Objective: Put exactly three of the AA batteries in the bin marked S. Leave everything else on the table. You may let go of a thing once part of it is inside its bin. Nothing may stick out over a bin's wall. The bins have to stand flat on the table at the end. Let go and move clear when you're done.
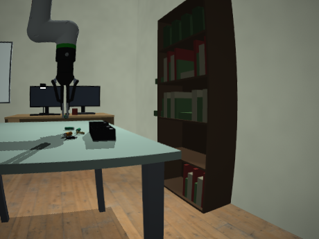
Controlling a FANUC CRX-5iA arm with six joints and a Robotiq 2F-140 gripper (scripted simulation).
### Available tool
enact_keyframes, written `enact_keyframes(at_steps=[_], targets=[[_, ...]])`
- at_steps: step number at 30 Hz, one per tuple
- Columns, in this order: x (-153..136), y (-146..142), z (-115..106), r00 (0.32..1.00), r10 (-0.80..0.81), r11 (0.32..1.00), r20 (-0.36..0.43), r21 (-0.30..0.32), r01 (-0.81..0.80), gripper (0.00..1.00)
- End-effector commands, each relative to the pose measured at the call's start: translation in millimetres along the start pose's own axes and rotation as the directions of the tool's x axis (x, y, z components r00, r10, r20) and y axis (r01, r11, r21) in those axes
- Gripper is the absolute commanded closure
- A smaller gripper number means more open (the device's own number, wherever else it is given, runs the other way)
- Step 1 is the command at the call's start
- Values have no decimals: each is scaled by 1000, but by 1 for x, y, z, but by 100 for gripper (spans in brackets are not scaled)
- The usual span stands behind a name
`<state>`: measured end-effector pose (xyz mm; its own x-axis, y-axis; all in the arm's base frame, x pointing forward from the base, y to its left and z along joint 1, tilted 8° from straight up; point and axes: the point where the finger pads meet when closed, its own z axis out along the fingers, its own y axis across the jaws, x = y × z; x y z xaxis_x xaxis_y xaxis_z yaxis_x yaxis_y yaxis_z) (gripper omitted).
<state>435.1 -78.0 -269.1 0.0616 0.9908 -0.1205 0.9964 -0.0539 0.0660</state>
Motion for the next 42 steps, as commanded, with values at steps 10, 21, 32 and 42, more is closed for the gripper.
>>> enact_keyframes(at_steps=[10,21,32,42], targets=[[-10,72,1,987,162,987,5,17,-162,95],[-17,126,2,987,162,987,5,17,-162,95],[-20,146,3,987,162,987,5,17,-162,95],[-19,142,2,987,162,987,5,17,-162,95]])
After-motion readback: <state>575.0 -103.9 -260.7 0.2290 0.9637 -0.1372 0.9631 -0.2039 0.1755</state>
